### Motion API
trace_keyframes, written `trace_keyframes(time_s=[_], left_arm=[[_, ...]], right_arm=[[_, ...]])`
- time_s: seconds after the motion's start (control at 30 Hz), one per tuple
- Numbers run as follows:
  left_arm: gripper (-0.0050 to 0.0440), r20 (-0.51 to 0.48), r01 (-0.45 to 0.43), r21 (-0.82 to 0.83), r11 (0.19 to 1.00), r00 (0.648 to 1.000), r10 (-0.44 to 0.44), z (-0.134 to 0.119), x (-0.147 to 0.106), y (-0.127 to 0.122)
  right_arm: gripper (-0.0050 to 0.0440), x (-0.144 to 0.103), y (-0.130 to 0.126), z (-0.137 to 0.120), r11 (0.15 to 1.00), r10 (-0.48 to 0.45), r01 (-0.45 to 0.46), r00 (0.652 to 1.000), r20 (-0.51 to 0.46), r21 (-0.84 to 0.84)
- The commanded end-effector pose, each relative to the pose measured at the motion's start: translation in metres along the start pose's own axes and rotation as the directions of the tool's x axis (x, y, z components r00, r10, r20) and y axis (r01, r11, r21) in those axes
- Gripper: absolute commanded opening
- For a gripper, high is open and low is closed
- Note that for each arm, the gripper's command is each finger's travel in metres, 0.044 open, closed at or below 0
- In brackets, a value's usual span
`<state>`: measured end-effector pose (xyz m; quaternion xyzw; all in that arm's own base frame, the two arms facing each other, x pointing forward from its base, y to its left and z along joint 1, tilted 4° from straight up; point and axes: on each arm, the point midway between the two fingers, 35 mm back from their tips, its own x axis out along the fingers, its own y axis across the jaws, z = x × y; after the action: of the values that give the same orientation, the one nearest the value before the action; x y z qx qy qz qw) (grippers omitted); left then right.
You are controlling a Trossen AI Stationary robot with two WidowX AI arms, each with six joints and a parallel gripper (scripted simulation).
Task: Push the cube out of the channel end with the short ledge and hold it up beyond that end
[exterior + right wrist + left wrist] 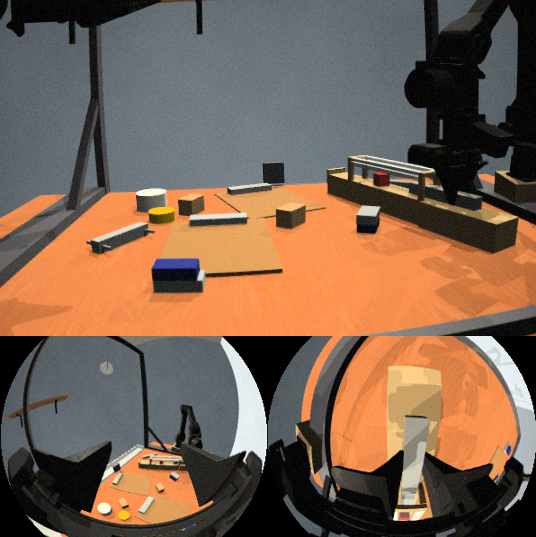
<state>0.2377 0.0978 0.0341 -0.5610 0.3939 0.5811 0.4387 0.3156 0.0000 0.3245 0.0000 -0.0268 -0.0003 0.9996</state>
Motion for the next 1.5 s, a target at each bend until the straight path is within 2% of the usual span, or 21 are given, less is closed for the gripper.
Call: trace_keyframes(time_s=[0.0,0.5,0.53,1.27,1.47], left_arm=[[0.0,0.004,0.024,-0.003,1.0,1.0,-0.024,-0.005,-0.005,-0.004],[0.0,0.002,0.022,-0.003,1.0,1.0,-0.022,-0.016,-0.004,-0.004],[0.0157,0.002,0.023,-0.003,1.0,1.0,-0.023,-0.016,-0.004,-0.004],[0.0157,0.002,0.023,-0.003,1.0,1.0,-0.023,-0.016,-0.004,-0.004],[0.0157,0.002,0.025,-0.003,1.0,1.0,-0.025,-0.016,-0.012,-0.005]], right_arm=[[0.04,-0.001,0.0,0.006,1.0,-0.002,0.002,1.0,0.017,0.006],[0.04,-0.001,0.0,0.006,1.0,-0.002,0.002,1.0,0.017,0.006],[0.04,-0.001,0.0,0.006,1.0,-0.002,0.002,1.0,0.017,0.006],[0.04,-0.001,0.0,0.006,1.0,-0.002,0.002,1.0,0.017,0.006],[0.04,-0.001,0.0,0.006,1.0,-0.002,0.002,1.0,0.017,0.006]])
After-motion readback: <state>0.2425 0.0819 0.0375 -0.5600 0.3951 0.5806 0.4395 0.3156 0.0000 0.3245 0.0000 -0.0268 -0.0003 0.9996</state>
